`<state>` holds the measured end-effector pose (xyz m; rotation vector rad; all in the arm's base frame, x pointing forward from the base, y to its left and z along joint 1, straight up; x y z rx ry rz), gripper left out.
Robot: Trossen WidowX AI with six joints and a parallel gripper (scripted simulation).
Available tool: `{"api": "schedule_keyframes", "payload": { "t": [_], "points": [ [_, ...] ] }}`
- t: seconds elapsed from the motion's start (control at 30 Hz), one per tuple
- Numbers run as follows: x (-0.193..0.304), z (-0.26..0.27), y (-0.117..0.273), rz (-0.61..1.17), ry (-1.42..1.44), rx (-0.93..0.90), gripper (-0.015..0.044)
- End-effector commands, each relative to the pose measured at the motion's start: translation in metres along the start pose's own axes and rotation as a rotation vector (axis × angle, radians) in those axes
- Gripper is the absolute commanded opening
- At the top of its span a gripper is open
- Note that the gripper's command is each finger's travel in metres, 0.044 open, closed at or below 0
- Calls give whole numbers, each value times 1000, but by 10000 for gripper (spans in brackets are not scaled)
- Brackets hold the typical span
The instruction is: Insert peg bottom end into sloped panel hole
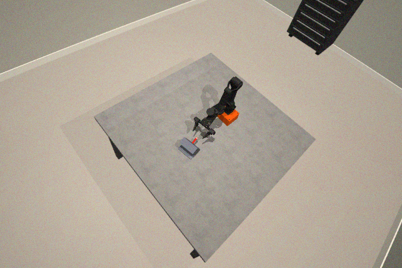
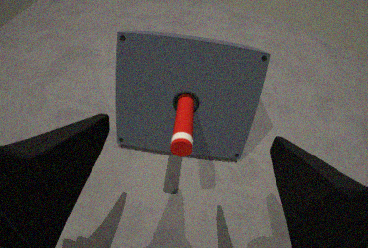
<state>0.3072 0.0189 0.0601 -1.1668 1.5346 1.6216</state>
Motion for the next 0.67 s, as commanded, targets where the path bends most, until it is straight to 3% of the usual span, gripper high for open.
{"api": "schedule_keyframes", "payload": {
  "t": [0.0, 0.63],
  "points": [
    [0, 0, 4, -2, 5, -3, 440],
    [-2, 0, 16, -1, 4, -2, 440]
  ]
}}
Point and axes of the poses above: the point midway between the two fingers, 35 mm back from their tips, its own y axis back along the fingers, its own z axis across the jaws, x = y × z, the point moved 3 cm from there along y, back along the fingers, and after that the axes turned 3 degrees about y, right-handed, at the moved point
